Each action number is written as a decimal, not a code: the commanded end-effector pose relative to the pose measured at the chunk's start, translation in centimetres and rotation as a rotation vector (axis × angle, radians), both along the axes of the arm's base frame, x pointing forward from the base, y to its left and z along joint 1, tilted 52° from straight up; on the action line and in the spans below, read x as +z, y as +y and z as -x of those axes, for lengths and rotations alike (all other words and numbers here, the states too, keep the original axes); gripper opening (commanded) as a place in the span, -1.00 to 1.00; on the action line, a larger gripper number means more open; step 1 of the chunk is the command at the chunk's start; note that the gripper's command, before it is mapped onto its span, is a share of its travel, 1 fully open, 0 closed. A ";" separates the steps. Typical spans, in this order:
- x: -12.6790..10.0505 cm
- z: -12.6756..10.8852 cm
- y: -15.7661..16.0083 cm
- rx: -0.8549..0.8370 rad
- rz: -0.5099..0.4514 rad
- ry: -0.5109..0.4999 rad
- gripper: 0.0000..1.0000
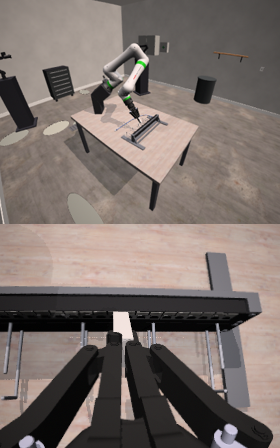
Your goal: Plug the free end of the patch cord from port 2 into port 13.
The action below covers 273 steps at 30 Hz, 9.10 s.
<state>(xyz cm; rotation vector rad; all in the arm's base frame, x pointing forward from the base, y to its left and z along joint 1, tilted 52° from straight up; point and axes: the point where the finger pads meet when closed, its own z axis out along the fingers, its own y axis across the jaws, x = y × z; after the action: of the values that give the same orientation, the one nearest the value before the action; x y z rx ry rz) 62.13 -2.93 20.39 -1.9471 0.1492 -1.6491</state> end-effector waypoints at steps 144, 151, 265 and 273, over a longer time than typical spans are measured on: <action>-5.0 -3.5 -8.0 0.000 0.000 0.000 -1.00; -4.9 -3.0 -8.2 0.000 0.000 0.000 -1.00; -22.9 11.1 -8.1 -0.321 -1.140 1.225 -1.00; -22.9 11.1 -8.1 -0.321 -1.140 1.225 -1.00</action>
<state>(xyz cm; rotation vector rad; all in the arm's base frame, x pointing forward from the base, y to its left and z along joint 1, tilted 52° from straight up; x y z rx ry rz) 51.07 -10.96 -2.50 -1.6423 1.5084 -0.0618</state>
